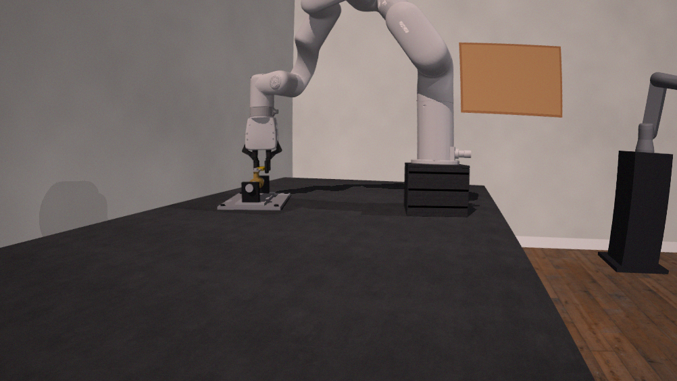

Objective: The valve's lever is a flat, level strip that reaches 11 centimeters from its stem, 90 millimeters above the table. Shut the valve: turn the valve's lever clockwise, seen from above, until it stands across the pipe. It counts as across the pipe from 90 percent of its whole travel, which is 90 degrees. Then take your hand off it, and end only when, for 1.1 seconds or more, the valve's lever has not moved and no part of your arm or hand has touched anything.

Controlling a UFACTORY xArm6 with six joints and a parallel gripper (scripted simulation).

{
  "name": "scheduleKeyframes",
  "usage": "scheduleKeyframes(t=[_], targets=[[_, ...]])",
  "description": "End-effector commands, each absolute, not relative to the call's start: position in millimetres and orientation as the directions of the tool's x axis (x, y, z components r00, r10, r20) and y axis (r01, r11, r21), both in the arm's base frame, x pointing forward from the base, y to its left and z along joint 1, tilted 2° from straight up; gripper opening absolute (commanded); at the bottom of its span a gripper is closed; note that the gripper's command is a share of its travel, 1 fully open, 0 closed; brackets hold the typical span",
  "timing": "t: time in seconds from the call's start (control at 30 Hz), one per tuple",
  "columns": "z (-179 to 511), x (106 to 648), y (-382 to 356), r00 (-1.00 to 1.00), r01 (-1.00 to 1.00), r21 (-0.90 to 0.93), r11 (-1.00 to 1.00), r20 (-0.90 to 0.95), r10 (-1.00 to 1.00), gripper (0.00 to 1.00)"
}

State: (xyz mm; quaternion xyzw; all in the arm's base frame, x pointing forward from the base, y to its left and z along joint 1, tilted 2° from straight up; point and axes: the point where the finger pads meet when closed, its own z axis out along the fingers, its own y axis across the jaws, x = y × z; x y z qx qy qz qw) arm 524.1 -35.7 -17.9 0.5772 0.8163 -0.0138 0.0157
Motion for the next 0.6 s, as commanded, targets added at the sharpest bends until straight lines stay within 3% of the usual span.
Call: scheduleKeyframes(t=[0.0, 0.57], targets=[[-16.4, 522.2, -37.1, -0.311, 0.950, -0.004, 0.311, -0.041, 0.949, 0.00], [-16.4, 513.6, -39.4, -0.214, 0.977, 0.000, 0.215, -0.041, 0.976, 0.00]])
